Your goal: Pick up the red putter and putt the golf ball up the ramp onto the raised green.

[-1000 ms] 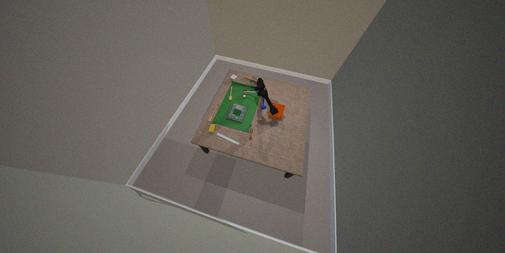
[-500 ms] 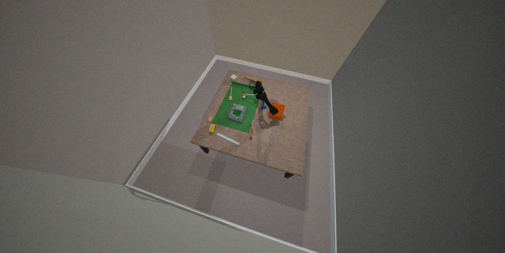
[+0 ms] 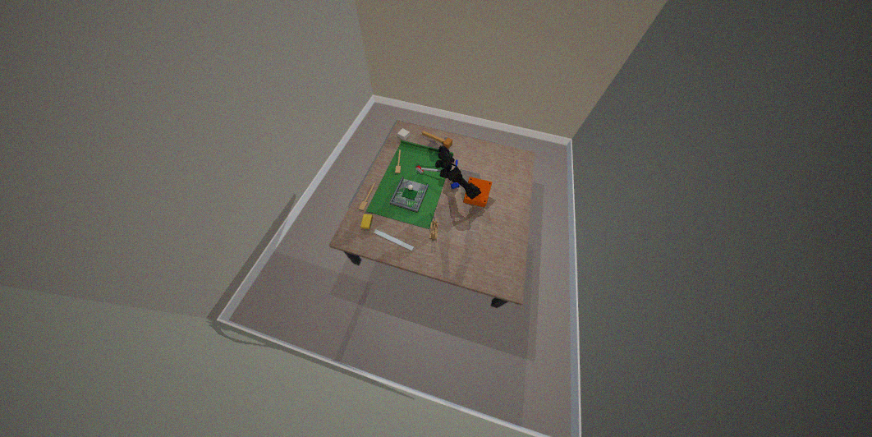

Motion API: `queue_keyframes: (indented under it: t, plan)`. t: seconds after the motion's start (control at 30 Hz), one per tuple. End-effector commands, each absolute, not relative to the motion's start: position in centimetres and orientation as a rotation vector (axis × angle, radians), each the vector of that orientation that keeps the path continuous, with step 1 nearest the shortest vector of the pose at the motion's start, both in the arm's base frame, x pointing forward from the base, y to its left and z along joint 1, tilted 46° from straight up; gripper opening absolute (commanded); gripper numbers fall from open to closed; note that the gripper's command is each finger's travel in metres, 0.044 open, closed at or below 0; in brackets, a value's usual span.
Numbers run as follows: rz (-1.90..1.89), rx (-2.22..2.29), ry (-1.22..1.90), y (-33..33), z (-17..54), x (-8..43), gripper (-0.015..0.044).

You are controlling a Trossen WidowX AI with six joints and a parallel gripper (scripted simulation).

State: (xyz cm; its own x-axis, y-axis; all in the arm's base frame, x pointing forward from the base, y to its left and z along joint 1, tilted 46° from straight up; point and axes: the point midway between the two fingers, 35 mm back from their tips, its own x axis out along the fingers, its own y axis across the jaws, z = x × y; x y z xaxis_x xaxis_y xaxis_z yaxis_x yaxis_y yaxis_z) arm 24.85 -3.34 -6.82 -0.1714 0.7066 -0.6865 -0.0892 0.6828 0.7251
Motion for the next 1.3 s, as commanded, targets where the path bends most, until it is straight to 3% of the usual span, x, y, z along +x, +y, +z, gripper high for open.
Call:
queue_keyframes:
  t: [0.0,1.27]
  plan:
    - [0.749,0.499,1.569,-5.5,-4.8,25.8,0.0000]
    - [0.750,0.511,1.579,-6.0,-4.3,25.7,0.0000]
